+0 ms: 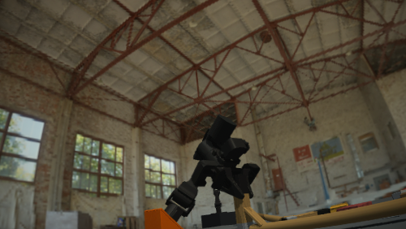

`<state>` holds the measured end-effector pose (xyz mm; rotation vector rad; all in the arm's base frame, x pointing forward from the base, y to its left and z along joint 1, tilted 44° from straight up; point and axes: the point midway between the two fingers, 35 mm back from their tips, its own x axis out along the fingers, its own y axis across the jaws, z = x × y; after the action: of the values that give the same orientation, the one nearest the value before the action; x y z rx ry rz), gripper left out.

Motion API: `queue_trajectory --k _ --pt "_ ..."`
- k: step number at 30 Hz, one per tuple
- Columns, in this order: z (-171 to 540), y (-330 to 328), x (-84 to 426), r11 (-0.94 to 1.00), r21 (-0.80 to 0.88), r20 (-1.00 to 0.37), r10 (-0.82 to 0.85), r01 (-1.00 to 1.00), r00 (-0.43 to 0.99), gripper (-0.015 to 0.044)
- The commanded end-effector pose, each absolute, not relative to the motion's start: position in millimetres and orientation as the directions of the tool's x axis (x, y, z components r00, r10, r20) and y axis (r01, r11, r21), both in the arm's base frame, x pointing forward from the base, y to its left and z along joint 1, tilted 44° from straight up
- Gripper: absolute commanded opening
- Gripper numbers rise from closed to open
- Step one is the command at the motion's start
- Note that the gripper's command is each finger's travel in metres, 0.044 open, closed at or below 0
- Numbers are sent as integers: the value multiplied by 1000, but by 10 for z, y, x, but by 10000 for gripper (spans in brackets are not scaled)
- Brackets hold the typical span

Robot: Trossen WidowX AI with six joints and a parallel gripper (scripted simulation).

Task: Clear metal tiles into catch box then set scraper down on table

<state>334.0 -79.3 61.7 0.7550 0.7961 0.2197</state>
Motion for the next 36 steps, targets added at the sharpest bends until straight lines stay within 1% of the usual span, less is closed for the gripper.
queue_trajectory --k 1,31,36 --pt "617 -794 3340 722 686 -565 447 94 693 0" --pt "591 -810 3292 725 683 -565 450 85 692 0" --pt "592 -784 3292 724 684 -569 452 90 687 131"
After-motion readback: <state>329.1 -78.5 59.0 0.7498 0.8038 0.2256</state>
